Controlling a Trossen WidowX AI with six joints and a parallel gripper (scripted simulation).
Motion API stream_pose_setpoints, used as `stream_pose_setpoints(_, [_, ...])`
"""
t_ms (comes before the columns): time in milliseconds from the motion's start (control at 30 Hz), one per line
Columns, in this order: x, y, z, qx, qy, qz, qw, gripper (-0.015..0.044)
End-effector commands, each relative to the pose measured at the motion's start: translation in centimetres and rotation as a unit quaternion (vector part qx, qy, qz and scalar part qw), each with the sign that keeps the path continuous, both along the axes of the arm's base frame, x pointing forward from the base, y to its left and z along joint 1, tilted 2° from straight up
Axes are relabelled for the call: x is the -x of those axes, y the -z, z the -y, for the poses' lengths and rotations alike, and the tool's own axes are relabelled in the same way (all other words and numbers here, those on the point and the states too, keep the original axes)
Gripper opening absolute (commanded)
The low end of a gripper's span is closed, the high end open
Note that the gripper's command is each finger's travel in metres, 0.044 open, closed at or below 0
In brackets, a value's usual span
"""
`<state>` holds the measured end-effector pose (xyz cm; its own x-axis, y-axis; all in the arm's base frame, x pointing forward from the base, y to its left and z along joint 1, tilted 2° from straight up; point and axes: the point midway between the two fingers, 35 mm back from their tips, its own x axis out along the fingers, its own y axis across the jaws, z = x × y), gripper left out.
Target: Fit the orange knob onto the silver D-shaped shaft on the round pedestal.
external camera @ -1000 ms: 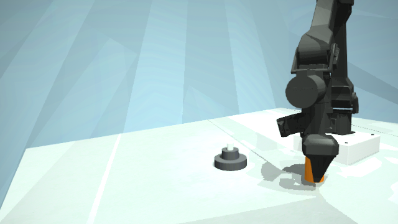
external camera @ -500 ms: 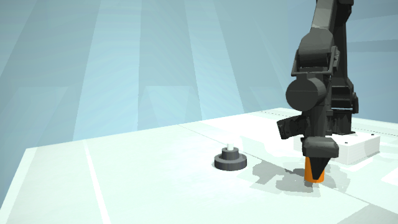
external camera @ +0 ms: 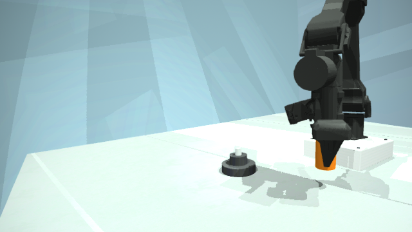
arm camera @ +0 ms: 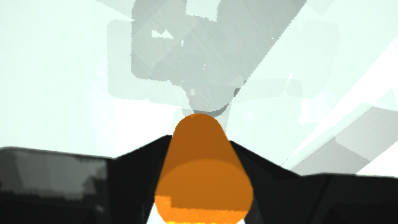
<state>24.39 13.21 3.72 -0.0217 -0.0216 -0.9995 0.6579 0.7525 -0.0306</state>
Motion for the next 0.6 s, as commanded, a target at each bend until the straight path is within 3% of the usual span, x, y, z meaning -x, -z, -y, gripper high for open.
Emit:
stream_pose_setpoints(0, [-0.3,-2.4,-0.2,-0.001,0.003,0.006,1.0,0.0])
stream_pose_setpoints(367, [0.4,-9.2,0.1,-0.001,0.003,0.006,1.0,0.0])
stream_pose_setpoints(567, [0.5,-9.6,0.2,-0.008,0.002,0.01,1.0,0.0])
